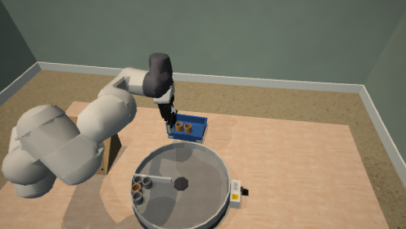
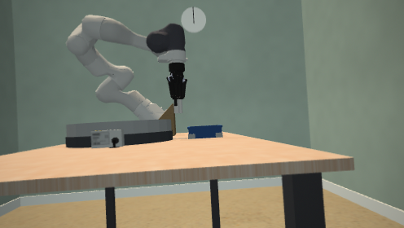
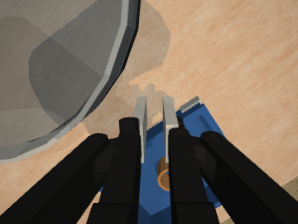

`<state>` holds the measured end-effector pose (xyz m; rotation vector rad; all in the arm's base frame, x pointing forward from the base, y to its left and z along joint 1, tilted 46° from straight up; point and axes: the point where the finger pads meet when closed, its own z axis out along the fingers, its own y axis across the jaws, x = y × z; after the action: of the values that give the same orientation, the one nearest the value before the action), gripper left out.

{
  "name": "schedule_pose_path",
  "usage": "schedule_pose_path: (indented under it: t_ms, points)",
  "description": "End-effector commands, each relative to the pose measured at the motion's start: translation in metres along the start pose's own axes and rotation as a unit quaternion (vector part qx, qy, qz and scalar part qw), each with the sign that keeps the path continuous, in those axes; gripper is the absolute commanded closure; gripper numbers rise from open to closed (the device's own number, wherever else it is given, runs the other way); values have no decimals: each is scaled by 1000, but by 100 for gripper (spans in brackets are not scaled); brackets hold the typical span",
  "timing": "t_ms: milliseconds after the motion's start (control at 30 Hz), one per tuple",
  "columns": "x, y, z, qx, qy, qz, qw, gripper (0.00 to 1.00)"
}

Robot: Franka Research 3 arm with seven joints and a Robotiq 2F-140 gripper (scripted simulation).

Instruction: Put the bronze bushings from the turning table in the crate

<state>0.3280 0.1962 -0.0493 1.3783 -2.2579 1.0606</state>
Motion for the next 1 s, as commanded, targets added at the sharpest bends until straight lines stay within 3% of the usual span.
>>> schedule_pose_path:
  t_ms: [0, 133, 400, 500, 967]
  points:
    - [24, -13, -2, -4, -9, -68, 998, 90]
    - [57, -30, -2, -4, -10, -102, 995, 90]
    - [83, -44, -1, -4, -10, -130, 991, 90]
    - [108, -56, 0, -3, -9, -155, 988, 90]
    - [152, -78, 1, -3, -9, -201, 980, 90]
